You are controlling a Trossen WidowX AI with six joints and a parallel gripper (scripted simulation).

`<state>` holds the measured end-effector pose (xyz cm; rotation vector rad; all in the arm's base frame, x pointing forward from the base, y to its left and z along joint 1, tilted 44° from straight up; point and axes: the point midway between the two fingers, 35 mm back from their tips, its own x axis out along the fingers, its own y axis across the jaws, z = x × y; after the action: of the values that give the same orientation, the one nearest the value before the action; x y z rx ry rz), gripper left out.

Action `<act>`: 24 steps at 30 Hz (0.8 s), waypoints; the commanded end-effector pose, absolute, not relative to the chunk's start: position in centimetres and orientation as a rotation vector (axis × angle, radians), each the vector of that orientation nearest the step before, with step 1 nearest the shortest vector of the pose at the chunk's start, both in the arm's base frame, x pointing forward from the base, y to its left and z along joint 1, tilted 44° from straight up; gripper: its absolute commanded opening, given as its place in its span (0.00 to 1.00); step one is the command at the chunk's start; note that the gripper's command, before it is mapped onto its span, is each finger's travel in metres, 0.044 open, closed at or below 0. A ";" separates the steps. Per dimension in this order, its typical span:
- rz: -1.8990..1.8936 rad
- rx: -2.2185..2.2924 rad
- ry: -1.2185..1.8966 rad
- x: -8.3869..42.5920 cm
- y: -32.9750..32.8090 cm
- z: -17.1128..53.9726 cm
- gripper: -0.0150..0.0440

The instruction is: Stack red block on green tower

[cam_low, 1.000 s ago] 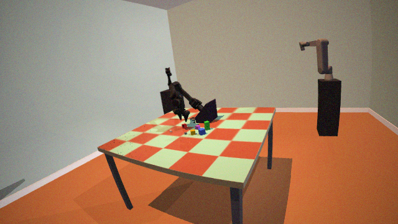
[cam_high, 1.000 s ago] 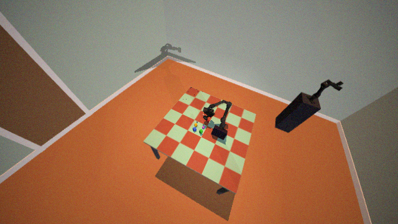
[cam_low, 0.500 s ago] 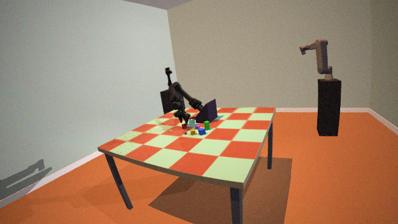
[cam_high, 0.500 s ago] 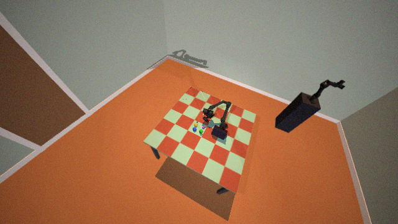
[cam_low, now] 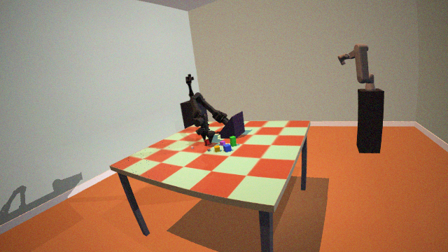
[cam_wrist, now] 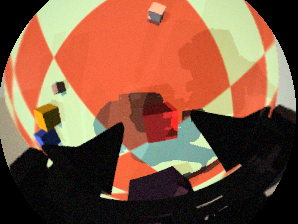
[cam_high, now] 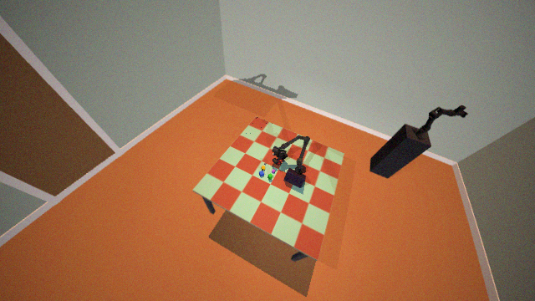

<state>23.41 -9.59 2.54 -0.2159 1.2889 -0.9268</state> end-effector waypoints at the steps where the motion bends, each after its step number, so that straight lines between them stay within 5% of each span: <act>1: -0.928 -0.225 1.291 23.3 -10.1 2.1 1.00; 16: -0.928 -0.225 1.290 23.3 -10.2 2.0 1.00; 24: -0.928 -0.225 1.290 23.3 -10.2 2.0 0.64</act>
<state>23.25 -10.18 1.96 -0.2187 1.2909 -0.9287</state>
